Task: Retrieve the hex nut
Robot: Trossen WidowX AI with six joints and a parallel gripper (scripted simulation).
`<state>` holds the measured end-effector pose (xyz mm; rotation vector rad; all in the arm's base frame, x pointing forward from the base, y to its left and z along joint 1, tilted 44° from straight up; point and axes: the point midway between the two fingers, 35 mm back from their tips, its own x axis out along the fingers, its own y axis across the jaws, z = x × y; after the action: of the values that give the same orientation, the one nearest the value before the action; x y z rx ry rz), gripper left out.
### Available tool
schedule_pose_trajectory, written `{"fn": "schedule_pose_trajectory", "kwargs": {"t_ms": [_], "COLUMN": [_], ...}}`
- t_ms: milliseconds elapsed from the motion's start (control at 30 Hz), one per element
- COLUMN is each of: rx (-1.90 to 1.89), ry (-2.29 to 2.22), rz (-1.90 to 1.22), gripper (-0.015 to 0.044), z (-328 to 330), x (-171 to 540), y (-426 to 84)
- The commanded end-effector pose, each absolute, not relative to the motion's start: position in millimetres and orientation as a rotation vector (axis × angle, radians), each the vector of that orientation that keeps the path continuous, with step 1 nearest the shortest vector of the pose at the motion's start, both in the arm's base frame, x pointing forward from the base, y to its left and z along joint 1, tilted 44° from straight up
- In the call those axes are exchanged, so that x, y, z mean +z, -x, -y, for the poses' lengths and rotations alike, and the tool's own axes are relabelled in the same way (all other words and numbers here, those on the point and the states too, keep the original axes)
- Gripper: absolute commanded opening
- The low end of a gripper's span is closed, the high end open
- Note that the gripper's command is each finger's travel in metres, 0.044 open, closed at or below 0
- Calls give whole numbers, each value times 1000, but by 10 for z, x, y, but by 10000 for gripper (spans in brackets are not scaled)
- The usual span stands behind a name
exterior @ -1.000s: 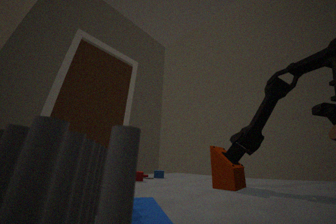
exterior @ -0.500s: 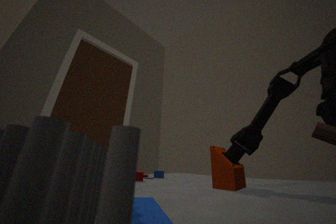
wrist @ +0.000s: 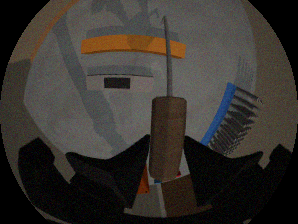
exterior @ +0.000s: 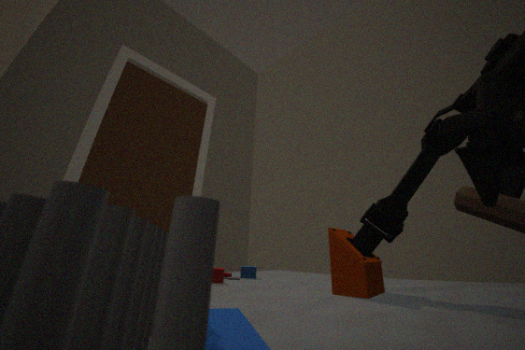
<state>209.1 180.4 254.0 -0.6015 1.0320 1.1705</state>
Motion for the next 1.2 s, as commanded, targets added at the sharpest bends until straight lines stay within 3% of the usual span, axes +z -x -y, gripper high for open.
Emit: {"fn": "schedule_pose_trajectory", "kwargs": {"t_ms": [0,1167], "rx": [1073,236], "ry": [484,-417], "rz": [-1111,-1488], "gripper": [0,0], "z": [-1712,-798], "x": [2482,2036], "y": [-2196,-2791]}}
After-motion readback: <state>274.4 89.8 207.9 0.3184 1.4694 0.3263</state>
